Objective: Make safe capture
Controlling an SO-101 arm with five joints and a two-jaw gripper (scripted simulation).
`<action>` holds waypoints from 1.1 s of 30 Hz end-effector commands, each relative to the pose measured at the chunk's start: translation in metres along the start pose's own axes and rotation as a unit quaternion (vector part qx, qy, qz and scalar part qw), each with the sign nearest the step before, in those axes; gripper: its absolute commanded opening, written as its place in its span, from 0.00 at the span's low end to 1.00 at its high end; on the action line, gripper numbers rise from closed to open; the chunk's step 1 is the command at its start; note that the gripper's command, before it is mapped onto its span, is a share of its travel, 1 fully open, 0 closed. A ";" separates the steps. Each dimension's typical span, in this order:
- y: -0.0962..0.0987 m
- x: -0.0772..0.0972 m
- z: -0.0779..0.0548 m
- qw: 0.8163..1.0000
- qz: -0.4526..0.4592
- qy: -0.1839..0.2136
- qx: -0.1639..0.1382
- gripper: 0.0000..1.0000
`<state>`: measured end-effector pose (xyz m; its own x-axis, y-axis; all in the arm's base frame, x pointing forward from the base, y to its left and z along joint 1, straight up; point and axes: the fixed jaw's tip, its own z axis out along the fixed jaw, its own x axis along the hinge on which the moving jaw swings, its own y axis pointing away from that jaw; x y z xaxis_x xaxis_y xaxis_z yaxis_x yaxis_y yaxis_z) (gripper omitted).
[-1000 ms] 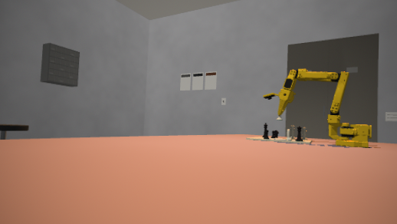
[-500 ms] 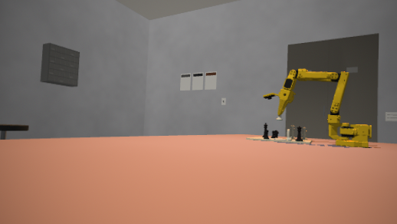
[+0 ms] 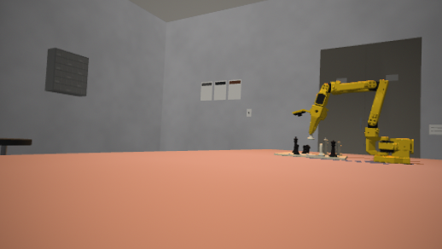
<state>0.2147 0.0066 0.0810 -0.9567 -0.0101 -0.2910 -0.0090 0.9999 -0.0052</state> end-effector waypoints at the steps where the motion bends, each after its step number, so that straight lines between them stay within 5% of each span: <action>1: 0.002 0.003 0.009 1.000 -0.004 0.004 -0.002 0.00; 13: 0.002 0.010 0.031 1.000 -0.004 0.005 -0.002 0.00; 33: 0.002 0.012 0.041 1.000 -0.004 0.005 -0.002 0.00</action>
<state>0.2186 0.0066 0.0451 -0.9510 -0.0102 -0.3090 -0.0089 0.9999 -0.0055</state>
